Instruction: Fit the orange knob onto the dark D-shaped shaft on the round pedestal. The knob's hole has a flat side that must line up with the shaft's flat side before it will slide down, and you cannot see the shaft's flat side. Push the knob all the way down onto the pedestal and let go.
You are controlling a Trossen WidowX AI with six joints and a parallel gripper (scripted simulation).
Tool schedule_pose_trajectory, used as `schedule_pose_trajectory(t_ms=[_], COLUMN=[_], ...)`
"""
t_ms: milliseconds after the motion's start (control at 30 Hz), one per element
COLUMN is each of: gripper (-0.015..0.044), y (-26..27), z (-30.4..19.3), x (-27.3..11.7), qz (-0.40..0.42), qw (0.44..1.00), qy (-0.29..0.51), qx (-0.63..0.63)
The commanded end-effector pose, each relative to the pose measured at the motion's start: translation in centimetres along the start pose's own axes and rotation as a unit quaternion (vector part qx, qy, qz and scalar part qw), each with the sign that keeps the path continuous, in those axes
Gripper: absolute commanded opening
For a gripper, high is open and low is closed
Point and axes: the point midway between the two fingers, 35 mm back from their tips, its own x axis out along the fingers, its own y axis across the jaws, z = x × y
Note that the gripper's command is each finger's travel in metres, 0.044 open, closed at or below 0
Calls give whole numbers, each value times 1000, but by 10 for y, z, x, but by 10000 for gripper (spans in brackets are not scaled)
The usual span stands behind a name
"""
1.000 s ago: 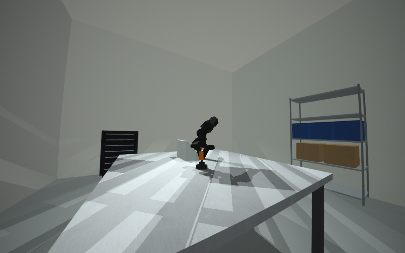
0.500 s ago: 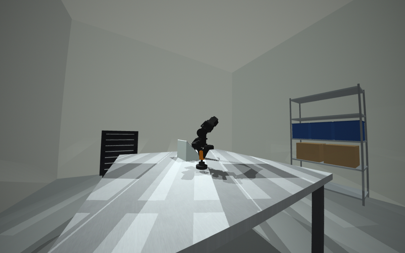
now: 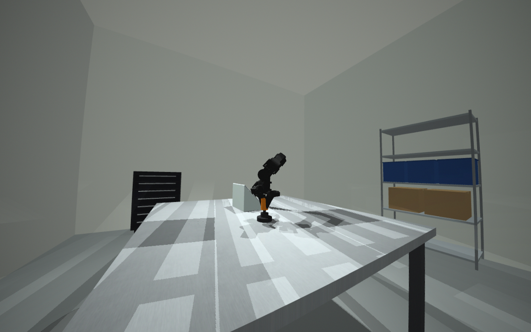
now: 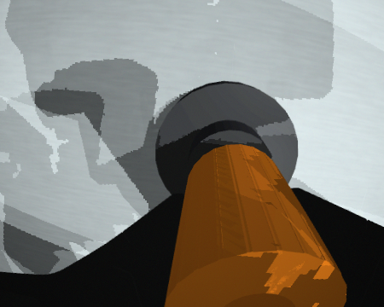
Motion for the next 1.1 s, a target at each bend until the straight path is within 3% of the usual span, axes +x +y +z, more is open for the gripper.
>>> schedule_pose_trajectory(t_ms=[0,300,533,1067], gripper=[0,0,0,0], y=[0,-1,0,1], z=[1,-1,-5,-2], x=[0,-5,-6,-4], qz=[1,1,1,1], qw=[1000,1000,994,994], qy=[-1,-1,-1,-1], qx=[2,6,105,107])
